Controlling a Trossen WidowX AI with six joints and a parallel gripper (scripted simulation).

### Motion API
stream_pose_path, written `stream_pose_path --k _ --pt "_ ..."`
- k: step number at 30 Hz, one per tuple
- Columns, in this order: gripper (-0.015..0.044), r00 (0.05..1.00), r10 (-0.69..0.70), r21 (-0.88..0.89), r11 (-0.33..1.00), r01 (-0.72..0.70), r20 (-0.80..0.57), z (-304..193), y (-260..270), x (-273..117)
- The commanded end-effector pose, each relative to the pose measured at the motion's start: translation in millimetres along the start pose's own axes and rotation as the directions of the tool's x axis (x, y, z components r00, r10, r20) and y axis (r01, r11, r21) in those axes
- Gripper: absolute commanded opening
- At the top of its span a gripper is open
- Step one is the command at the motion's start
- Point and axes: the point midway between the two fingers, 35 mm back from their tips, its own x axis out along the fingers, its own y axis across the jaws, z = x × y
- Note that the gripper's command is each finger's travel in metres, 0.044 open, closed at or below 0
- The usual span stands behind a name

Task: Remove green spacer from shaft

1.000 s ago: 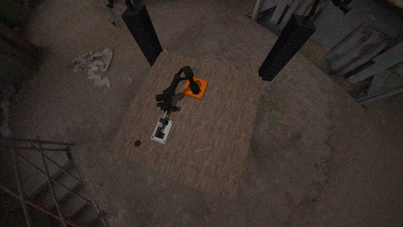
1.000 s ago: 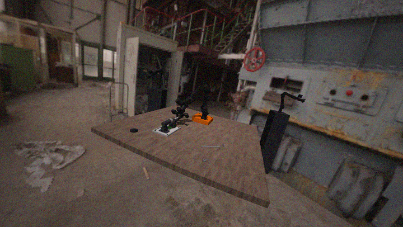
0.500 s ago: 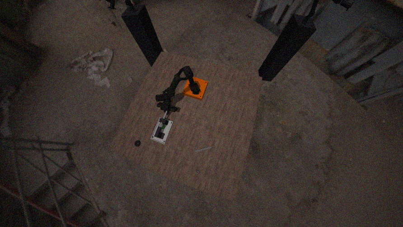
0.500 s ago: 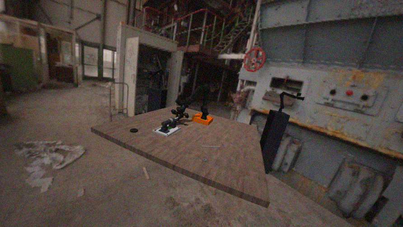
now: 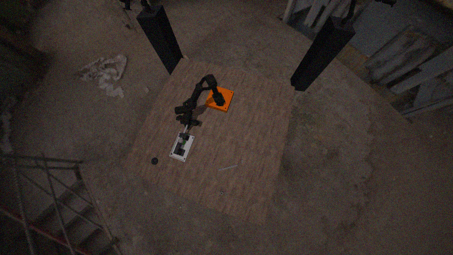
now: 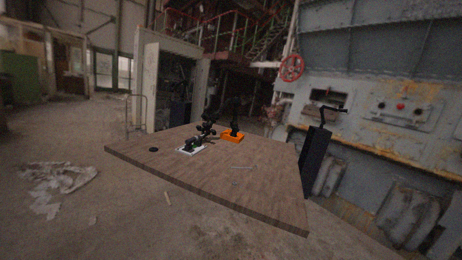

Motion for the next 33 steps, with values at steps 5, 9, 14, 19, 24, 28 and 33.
stream_pose_path --k 5,9,14,19,24,28,33 --pt "0.0000 1.000 0.002 0.001 1.000 -0.002 0.004 2.2 -0.1 1.1" --pt "0.0000 1.000 0.002 0.001 1.000 -0.002 0.004 2.5 -0.1 1.4" --pt "0.0000 1.000 0.002 0.001 1.000 -0.002 0.004 3.0 -0.1 1.9" --pt "0.0000 1.000 0.002 0.001 1.000 -0.002 0.004 3.4 -0.1 2.3" --pt "0.0000 1.000 0.002 0.001 1.000 -0.002 0.004 3.9 -0.1 2.7" --pt "0.0000 1.000 0.002 0.001 1.000 -0.002 0.004 4.2 -0.1 3.0" --pt "0.0000 1.000 0.002 0.001 1.000 -0.002 0.004 4.7 -0.1 3.5"
